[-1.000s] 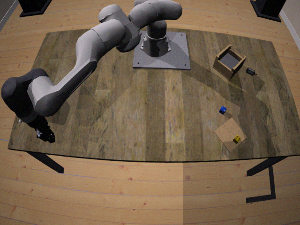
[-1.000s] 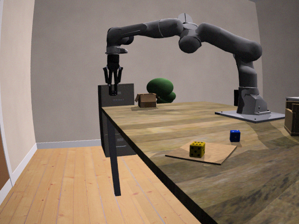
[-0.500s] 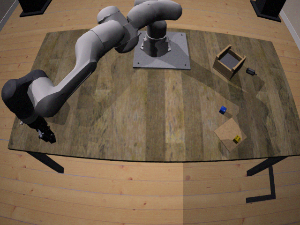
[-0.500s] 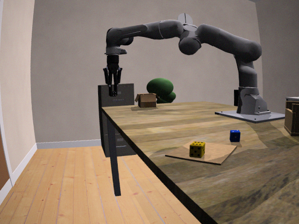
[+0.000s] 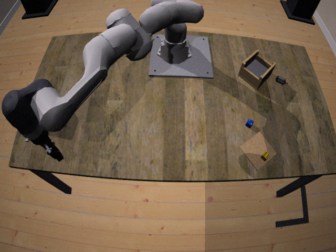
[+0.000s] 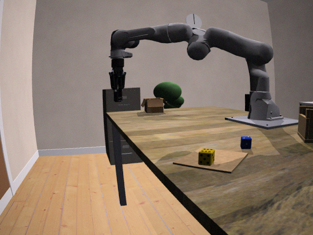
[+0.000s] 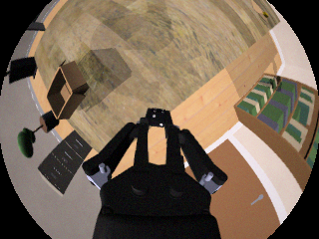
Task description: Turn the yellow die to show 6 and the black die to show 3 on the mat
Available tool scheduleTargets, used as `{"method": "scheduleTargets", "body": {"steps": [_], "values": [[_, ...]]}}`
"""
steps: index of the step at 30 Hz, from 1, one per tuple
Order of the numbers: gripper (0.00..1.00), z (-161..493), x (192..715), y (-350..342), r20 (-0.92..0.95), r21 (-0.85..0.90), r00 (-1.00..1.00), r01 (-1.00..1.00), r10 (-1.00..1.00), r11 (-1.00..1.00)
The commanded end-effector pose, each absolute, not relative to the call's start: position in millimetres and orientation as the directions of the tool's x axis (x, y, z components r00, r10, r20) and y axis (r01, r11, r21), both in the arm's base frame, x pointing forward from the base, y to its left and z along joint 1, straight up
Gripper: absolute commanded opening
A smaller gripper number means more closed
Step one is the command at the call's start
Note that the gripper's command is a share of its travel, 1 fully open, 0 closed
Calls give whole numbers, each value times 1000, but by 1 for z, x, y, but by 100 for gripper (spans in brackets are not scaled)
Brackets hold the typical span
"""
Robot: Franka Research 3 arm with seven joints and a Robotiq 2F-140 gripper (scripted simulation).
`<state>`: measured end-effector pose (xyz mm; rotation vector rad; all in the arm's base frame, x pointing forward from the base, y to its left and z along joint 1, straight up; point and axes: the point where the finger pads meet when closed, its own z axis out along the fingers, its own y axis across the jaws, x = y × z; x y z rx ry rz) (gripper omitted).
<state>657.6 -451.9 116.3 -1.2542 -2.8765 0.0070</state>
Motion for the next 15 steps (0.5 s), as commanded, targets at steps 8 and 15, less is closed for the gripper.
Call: {"method": "scheduleTargets", "body": {"steps": [8,15], "values": [[24,113,656,-452,7,-5,-854,520,520,854],[24,111,656,-452,8,-4,-913,407,407,913]]}}
